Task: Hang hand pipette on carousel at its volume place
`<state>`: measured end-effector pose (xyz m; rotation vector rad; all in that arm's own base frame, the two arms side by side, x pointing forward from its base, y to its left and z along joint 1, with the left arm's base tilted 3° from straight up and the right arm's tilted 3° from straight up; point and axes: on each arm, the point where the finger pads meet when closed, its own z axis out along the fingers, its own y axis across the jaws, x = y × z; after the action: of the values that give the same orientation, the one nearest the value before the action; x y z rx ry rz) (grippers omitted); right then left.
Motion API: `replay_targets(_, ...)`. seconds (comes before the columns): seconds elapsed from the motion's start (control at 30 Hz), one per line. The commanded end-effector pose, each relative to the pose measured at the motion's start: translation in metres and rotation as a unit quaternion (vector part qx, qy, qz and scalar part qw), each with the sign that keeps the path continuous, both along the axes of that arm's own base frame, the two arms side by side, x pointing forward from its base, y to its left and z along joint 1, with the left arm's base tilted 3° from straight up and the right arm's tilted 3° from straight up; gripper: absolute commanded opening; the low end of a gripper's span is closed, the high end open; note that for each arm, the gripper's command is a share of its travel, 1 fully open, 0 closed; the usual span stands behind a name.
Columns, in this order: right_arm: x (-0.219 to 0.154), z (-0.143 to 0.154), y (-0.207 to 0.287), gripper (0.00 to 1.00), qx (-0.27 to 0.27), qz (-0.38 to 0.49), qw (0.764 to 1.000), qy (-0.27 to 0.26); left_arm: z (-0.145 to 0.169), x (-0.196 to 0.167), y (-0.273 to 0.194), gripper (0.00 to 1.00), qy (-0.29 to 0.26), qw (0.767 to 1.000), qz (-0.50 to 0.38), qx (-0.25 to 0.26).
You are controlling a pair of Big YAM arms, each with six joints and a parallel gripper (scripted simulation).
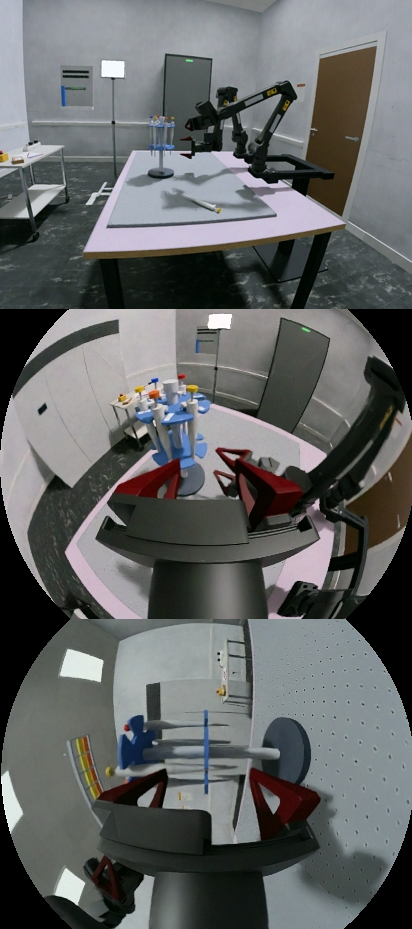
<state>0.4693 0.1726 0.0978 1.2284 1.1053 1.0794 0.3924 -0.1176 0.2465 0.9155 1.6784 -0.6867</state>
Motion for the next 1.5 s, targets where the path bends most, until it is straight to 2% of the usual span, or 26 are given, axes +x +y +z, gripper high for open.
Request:
replay_targets(0.0, -0.024, 0.026, 0.014, 1.00, 0.010, 0.012, 0.999, -0.029, 0.025, 0.007, 0.005, 0.65, -0.033, 0.999, 0.004, 0.007)
replay_targets(0.1, -0.032, 0.024, 0.022, 1.00, -0.035, 0.025, 0.999, -0.019, 0.027, 0.019, 0.009, 0.32, 0.009, 1.000, 0.021, -0.016)
replay_targets(0.27, -0.046, 0.020, 0.062, 1.00, -0.174, 0.096, 0.980, 0.003, 0.004, 0.043, 0.034, 0.32, 0.144, 0.983, 0.103, -0.059)
replay_targets(0.5, -0.056, 0.023, 0.098, 1.00, -0.272, 0.157, 0.949, -0.004, -0.021, 0.063, 0.061, 0.32, 0.259, 0.943, 0.186, -0.096)
replay_targets(0.6, -0.057, 0.023, 0.100, 1.00, -0.287, 0.161, 0.944, -0.005, -0.023, 0.065, 0.064, 0.32, 0.273, 0.936, 0.195, -0.103)
replay_targets(0.73, -0.070, 0.022, 0.126, 1.00, -0.360, 0.208, 0.909, -0.017, -0.045, 0.077, 0.087, 0.32, 0.354, 0.889, 0.261, -0.132)
replay_targets(0.9, -0.084, 0.021, 0.148, 1.00, -0.424, 0.248, 0.870, -0.033, -0.065, 0.085, 0.109, 0.32, 0.421, 0.834, 0.321, -0.157)
replay_targets(1.07, -0.100, 0.018, 0.169, 1.00, -0.489, 0.285, 0.822, -0.056, -0.085, 0.090, 0.131, 0.32, 0.483, 0.766, 0.381, -0.185)
replay_targets(1.13, -0.100, 0.018, 0.169, 1.00, -0.489, 0.285, 0.822, -0.056, -0.085, 0.090, 0.131, 0.32, 0.483, 0.766, 0.381, -0.185)
replay_targets(1.17, -0.102, 0.018, 0.172, 1.00, -0.501, 0.288, 0.814, -0.059, -0.088, 0.090, 0.134, 0.32, 0.493, 0.754, 0.390, -0.192)
replay_targets(1.3, -0.122, 0.015, 0.192, 1.00, -0.559, 0.325, 0.758, -0.090, -0.110, 0.092, 0.158, 0.32, 0.544, 0.674, 0.450, -0.216)
replay_targets(1.47, -0.139, 0.017, 0.214, 1.00, -0.603, 0.351, 0.704, -0.128, -0.131, 0.091, 0.180, 0.32, 0.582, 0.593, 0.503, -0.237)
